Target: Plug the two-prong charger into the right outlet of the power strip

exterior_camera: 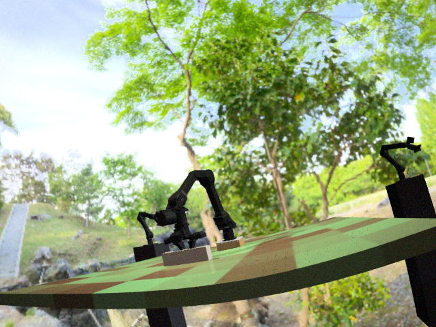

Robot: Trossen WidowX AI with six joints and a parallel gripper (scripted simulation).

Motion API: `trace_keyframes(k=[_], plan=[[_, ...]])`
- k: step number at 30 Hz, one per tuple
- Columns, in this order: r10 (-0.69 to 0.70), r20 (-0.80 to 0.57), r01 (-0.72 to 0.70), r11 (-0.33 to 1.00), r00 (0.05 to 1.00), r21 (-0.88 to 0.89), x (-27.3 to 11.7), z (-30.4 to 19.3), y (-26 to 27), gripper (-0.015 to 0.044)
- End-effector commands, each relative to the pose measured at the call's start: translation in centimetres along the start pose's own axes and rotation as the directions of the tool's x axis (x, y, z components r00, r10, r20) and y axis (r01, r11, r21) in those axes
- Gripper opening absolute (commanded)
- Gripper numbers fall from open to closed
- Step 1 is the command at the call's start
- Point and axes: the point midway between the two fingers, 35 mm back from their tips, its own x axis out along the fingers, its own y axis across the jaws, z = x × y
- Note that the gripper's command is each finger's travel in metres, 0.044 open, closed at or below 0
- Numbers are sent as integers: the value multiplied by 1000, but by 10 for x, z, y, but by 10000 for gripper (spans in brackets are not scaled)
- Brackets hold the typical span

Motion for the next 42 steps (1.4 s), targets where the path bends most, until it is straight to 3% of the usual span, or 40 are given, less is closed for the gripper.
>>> trace_keyframes(k=[1,42], plan=[[4,1,-4,1000,1000,11,0,7,0,0],[5,2,-5,1000,1000,26,-1,21,1,0]])
